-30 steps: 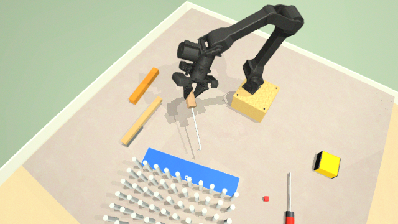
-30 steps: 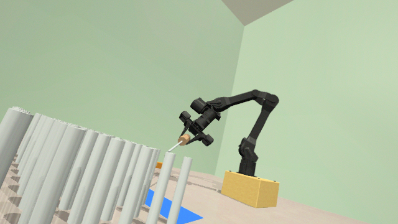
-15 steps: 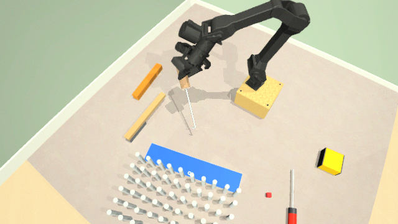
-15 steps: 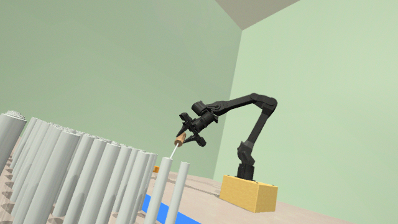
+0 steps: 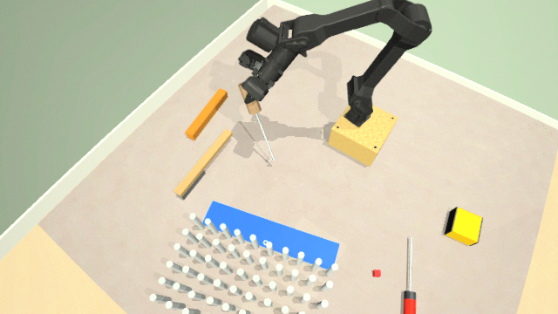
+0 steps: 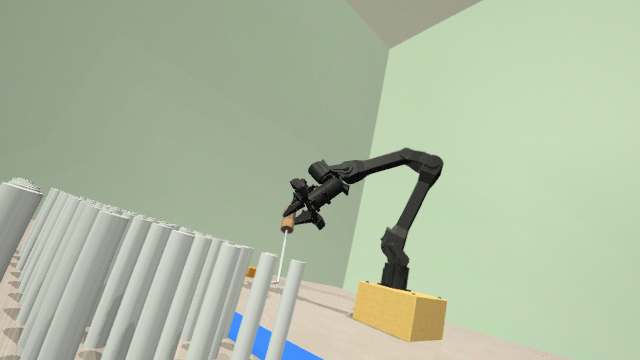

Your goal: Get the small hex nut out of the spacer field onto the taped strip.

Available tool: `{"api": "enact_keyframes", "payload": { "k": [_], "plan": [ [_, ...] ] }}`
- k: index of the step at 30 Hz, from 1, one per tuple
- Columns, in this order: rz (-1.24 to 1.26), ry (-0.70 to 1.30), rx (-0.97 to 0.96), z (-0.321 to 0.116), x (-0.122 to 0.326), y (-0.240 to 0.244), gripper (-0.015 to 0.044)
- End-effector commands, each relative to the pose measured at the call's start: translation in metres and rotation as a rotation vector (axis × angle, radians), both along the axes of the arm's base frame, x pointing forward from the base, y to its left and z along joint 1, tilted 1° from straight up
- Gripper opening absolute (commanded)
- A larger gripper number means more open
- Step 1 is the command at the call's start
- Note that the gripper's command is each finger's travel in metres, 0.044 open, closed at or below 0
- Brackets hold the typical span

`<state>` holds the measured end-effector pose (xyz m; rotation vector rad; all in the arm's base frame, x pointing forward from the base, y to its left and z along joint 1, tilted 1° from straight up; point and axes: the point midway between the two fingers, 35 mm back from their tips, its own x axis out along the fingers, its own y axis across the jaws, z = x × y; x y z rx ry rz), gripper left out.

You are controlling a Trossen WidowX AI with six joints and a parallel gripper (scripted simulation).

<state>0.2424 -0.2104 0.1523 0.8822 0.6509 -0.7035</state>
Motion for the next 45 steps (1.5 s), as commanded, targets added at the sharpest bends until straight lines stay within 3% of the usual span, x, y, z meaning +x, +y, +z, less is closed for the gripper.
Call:
{"api": "enact_keyframes", "payload": {
  "k": [1,45],
  "plan": [
    [0.061,0.040,-0.077,0.000,-0.003,-0.008,0.0000],
    [0.972,0.726,-0.845,-0.010,-0.065,-0.091,0.0000]
  ]
}}
